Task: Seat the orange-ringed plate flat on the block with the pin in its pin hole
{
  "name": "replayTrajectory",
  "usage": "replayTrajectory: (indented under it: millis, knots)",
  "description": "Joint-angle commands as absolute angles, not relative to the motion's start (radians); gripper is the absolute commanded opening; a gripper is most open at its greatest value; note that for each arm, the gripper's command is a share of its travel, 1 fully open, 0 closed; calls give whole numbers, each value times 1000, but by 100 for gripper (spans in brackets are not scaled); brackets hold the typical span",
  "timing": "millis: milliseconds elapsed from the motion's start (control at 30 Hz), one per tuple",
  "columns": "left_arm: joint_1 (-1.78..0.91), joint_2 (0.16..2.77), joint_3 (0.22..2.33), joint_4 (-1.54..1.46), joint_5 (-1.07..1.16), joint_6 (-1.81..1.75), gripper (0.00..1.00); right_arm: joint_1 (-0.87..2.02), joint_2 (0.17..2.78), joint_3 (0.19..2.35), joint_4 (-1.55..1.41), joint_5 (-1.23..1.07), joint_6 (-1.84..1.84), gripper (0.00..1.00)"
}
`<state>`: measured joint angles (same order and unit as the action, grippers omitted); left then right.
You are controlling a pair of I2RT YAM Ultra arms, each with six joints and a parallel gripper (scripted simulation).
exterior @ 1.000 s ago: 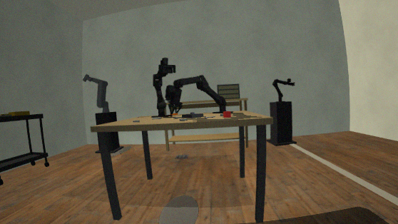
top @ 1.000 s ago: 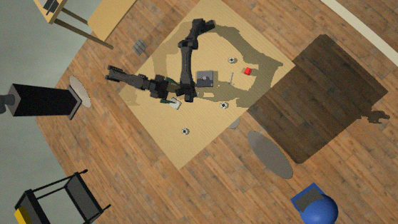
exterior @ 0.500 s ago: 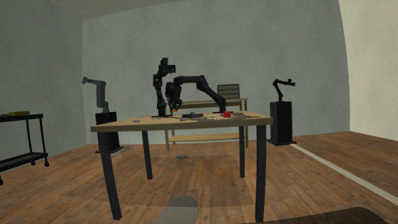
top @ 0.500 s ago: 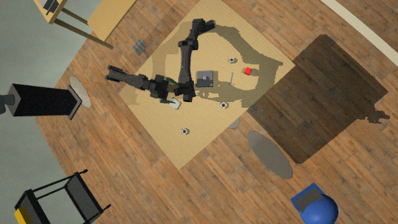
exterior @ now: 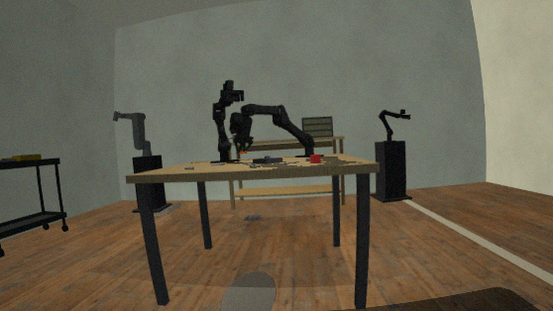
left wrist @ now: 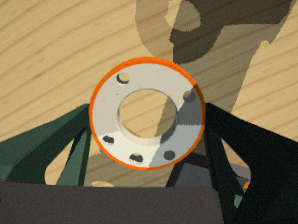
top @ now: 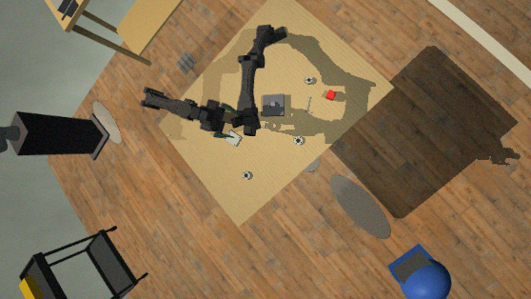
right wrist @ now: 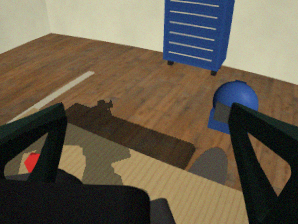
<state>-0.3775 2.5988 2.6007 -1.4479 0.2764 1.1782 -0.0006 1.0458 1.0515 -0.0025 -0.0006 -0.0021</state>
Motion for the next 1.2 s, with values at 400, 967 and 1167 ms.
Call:
replayTrajectory:
  millis: [400,967,1167]
  knots:
    - [-389,2563,2586,-1484,203,719,0,7,1047,1039,-6,6,-1,100]
    - [-387,2516,2499,-1457,142,403,0,7,1047,1039,-6,6,-1,100]
    - [-389,2496,2462,-1457,109,211,0,7,1047,1039,-6,6,-1,100]
